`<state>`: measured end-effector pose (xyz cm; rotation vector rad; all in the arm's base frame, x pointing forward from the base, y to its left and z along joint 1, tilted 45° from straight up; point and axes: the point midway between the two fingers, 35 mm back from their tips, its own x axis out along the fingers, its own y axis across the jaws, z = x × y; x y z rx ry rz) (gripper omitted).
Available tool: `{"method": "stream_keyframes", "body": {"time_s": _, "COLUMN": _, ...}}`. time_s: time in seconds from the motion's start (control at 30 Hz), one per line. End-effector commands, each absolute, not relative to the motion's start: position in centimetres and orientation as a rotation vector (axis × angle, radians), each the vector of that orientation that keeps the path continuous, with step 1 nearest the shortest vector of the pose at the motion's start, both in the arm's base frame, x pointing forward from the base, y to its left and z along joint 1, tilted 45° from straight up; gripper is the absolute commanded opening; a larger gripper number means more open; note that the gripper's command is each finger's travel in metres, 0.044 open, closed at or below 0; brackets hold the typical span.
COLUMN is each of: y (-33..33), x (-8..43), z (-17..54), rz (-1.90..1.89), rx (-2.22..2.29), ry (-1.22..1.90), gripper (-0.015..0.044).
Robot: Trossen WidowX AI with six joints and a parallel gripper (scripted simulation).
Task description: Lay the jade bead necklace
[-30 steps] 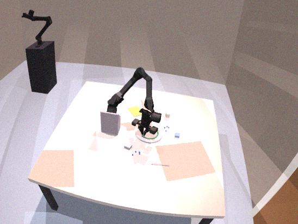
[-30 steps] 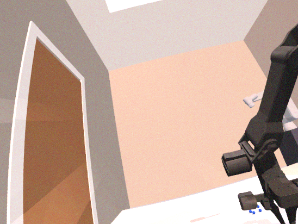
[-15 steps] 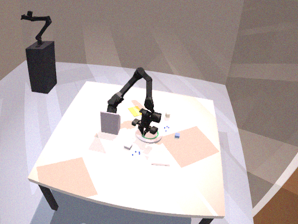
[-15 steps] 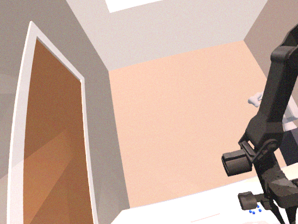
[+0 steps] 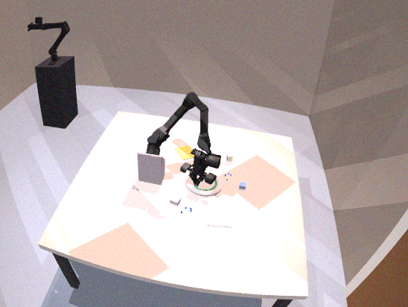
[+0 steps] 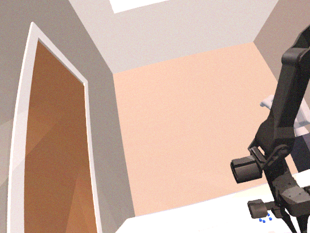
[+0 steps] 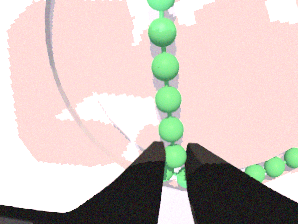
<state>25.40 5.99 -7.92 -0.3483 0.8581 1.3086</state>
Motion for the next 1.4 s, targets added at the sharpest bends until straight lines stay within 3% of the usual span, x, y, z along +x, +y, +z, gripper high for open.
{"method": "stream_keyframes", "body": {"time_s": 0.0, "y": 6.0, "x": 25.4, "z": -7.9, "rz": 1.309, "rx": -0.349, "ry": 0.858, "gripper": 0.0000}}
{"method": "stream_keyframes", "body": {"time_s": 1.37, "y": 5.9, "x": 23.8, "z": -8.1, "rz": 1.309, "rx": -0.337, "ry": 0.863, "gripper": 0.0000}}
